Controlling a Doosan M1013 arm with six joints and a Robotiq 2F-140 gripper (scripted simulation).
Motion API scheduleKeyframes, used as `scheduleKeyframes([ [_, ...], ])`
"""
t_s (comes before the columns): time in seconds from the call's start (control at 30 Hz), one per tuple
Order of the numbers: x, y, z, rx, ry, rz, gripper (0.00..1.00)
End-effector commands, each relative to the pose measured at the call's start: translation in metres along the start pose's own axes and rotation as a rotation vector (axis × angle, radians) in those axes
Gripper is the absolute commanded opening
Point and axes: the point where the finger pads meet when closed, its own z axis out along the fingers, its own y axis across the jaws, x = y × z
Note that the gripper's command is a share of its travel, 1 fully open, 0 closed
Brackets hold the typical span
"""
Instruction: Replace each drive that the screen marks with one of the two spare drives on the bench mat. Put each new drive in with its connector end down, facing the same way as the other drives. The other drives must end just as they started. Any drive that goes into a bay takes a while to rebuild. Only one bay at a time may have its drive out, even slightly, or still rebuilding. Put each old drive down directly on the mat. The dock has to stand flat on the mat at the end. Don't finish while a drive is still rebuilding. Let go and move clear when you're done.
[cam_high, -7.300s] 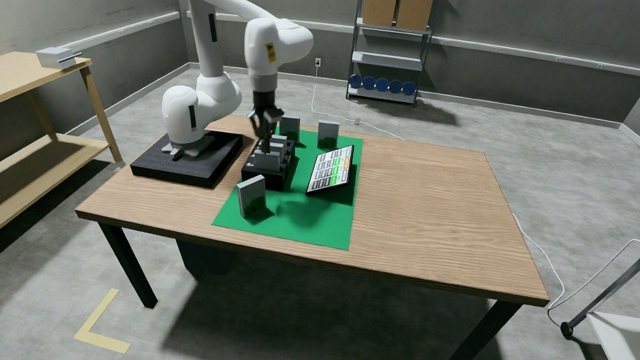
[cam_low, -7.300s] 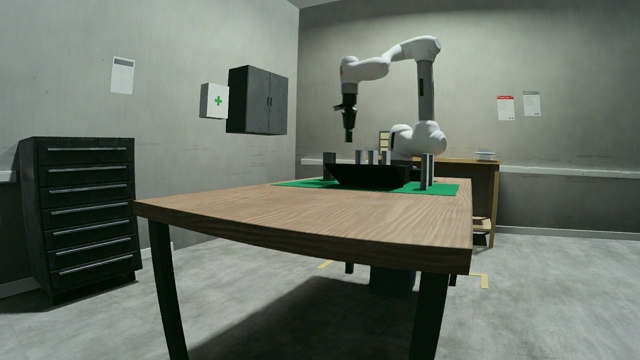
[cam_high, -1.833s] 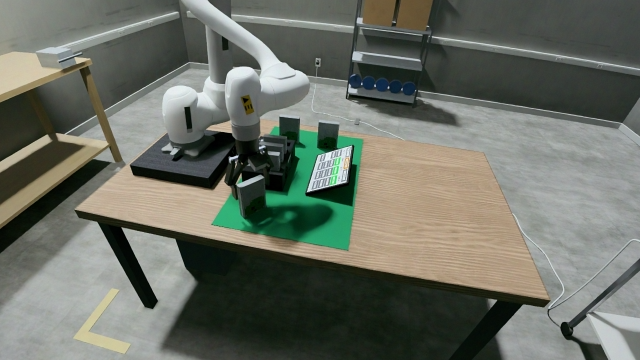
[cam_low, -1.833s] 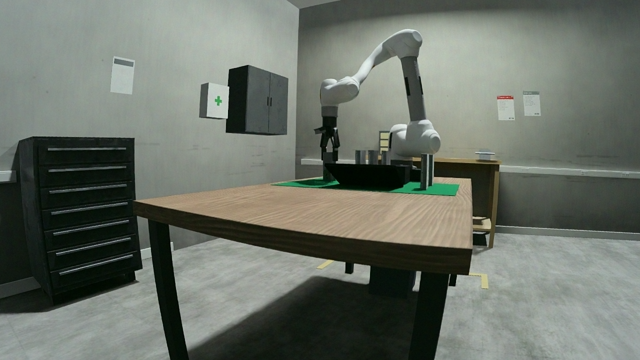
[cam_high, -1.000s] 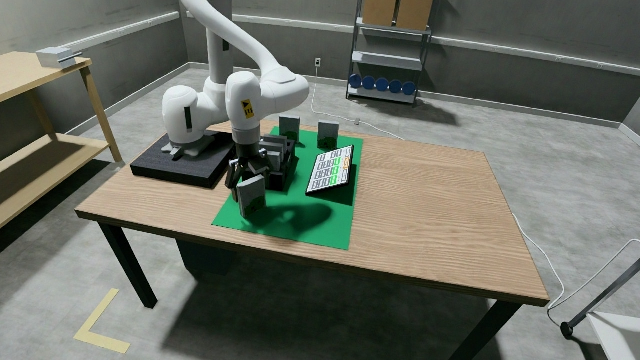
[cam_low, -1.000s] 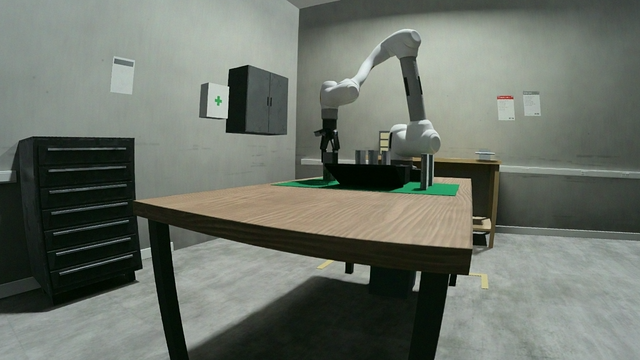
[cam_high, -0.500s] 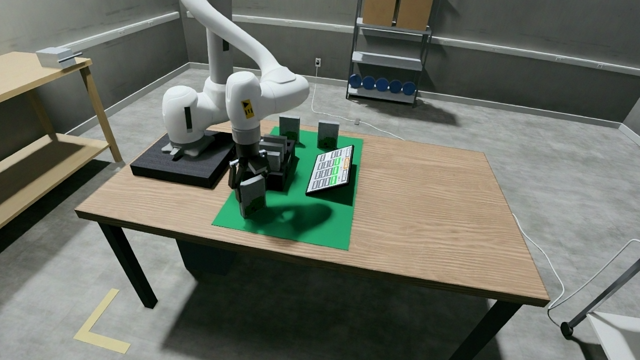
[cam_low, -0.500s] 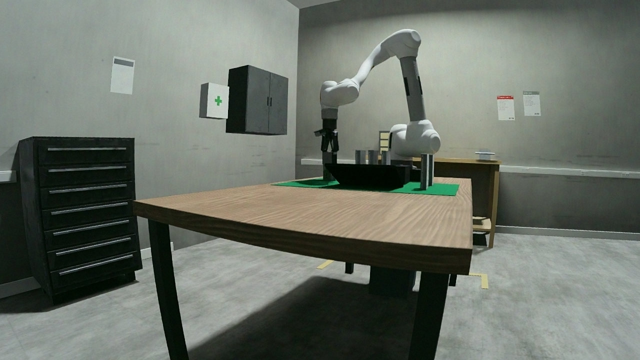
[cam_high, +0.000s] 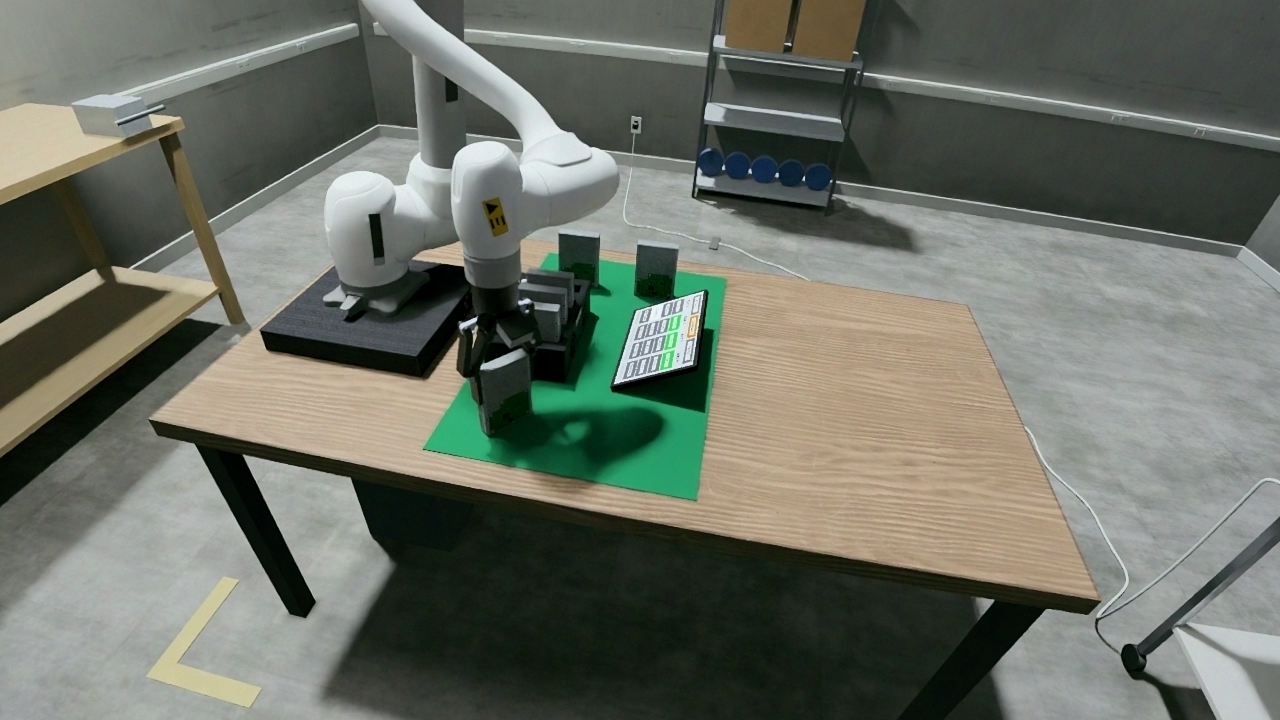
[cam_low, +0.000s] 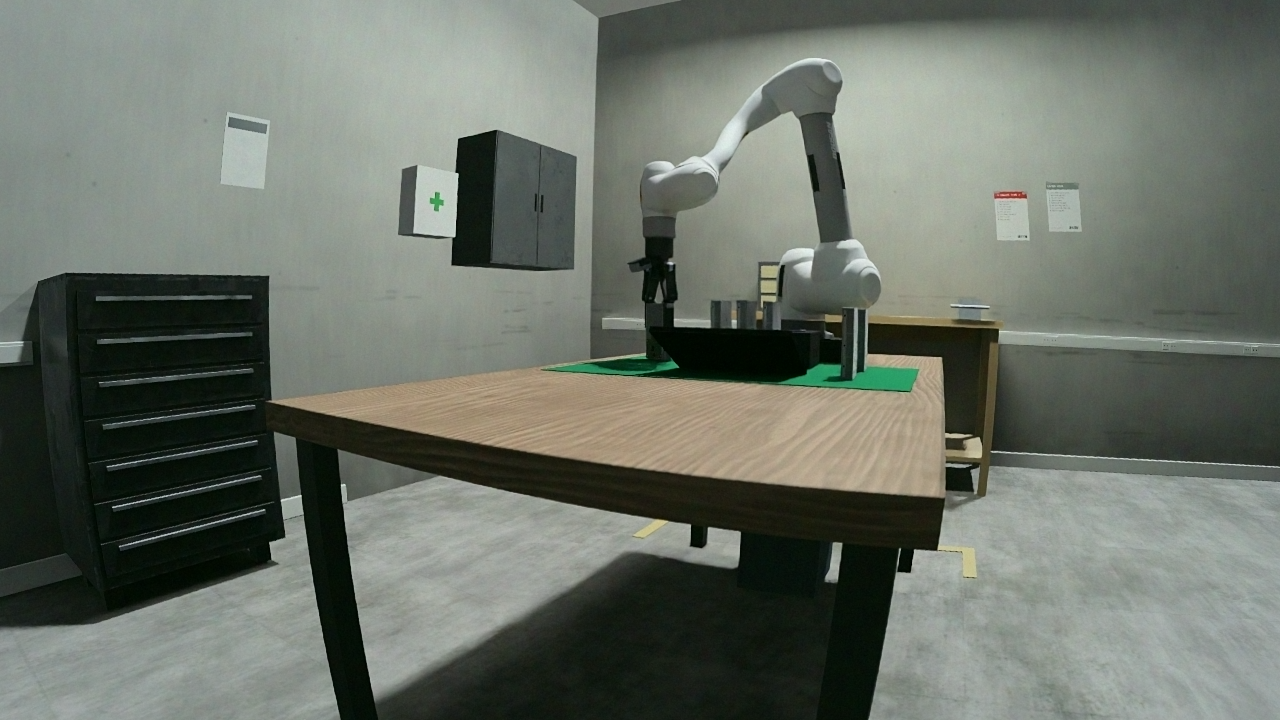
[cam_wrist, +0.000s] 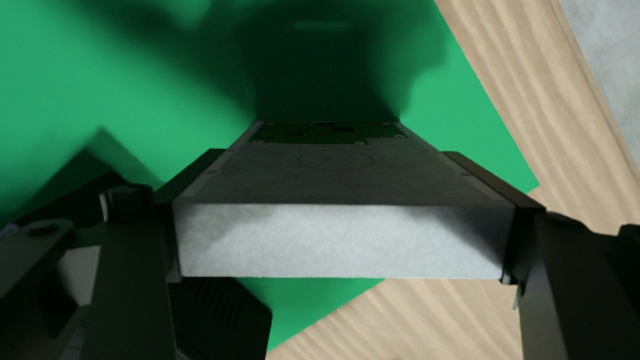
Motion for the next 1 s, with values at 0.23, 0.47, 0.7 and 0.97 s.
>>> scheduleKeyframes([
  [0.23, 0.0004, -0.0001, -0.0014, 0.0, 0.001, 0.0, 0.71],
  [0.47, 0.0004, -0.0001, -0.0018, 0.0, 0.001, 0.0, 0.1],
  [0.7, 0.0004, -0.0001, -0.0018, 0.0, 0.001, 0.0, 0.1],
  [0.97, 0.0004, -0.0001, -0.0018, 0.0, 0.001, 0.0, 0.1],
])
